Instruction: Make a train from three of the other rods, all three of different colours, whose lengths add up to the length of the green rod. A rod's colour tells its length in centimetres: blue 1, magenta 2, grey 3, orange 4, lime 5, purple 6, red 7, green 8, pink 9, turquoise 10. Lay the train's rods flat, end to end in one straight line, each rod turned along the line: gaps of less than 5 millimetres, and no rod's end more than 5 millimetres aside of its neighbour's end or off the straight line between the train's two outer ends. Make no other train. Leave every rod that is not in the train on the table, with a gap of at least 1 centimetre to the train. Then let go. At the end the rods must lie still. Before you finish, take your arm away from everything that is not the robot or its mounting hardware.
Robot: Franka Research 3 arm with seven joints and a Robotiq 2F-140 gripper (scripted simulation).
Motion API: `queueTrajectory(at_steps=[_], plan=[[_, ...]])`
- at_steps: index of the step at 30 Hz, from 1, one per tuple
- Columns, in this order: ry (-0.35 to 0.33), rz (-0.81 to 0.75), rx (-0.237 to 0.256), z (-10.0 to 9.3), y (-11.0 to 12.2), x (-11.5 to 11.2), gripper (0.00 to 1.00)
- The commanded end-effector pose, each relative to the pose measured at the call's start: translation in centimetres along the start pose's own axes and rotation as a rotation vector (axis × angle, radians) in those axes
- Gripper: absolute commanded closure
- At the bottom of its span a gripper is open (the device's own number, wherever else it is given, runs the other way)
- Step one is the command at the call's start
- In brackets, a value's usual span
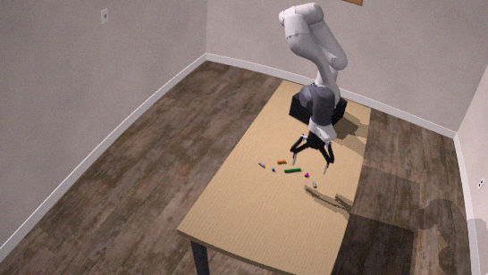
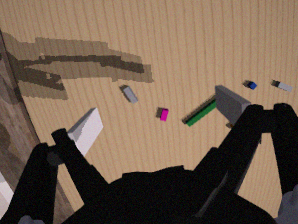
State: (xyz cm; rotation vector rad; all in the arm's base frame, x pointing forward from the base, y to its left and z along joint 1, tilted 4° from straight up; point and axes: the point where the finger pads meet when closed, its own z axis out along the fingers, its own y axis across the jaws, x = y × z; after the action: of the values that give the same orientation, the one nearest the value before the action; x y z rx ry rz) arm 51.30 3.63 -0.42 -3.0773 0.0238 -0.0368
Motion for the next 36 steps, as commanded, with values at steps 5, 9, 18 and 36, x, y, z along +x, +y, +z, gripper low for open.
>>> queueTrajectory(at_steps=[5,9,18,36], plan=[[-0.005,-0.263,-0.005,0.2,-2.8,0.0,0.00],[-0.003,-0.310,-0.004,0.3,-3.7,-0.1,0.00],[-0.002,-0.354,-0.004,0.3,-4.5,-0.1,0.85],[-0.002,-0.354,-0.004,0.3,-4.5,-0.1,0.85]])
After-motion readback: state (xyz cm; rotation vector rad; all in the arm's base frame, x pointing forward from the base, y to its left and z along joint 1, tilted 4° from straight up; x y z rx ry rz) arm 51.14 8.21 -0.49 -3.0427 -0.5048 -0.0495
